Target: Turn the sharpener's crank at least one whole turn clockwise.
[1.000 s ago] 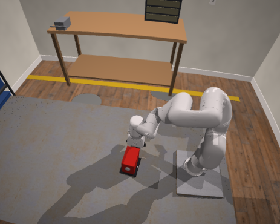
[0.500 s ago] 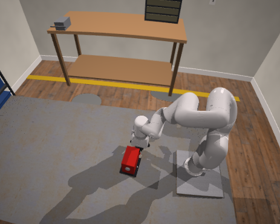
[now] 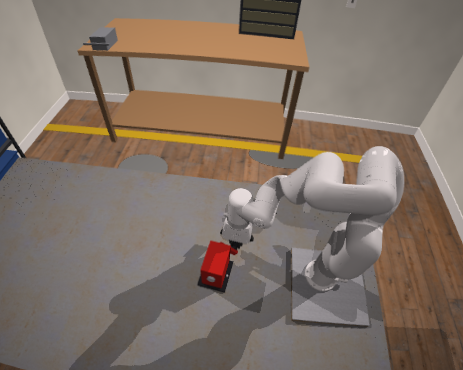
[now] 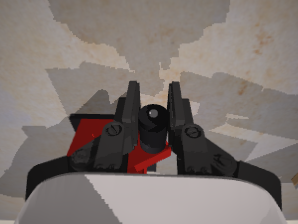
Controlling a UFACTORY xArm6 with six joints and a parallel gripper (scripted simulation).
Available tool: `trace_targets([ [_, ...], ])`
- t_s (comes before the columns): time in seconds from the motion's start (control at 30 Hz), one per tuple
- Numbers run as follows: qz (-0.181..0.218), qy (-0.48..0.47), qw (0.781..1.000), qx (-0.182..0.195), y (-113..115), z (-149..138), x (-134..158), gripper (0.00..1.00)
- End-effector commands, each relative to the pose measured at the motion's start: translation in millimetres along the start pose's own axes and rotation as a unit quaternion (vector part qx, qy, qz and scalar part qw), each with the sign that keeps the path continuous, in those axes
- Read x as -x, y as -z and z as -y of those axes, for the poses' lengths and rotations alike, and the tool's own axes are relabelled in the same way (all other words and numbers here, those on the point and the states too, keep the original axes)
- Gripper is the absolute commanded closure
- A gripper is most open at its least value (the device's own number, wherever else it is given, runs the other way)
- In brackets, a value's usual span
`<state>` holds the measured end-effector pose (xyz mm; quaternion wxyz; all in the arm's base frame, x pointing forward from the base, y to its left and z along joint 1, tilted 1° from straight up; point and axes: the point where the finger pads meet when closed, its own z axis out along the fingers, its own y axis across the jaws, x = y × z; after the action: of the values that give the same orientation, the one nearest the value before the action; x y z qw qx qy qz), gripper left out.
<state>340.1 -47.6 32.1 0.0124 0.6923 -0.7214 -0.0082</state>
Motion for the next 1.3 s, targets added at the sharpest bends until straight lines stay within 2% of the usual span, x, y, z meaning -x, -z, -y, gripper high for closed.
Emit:
trace_targets([
  [0.0, 0.0, 0.0, 1.0, -0.002, 8.8, -2.3, -0.1, 1.0],
  [0.43, 0.0, 0.0, 1.0, -0.002, 17.8, -4.8, -0.1, 1.0],
  [1.27, 0.0, 0.0, 1.0, -0.002, 19.2, -5.0, -0.1, 1.0],
])
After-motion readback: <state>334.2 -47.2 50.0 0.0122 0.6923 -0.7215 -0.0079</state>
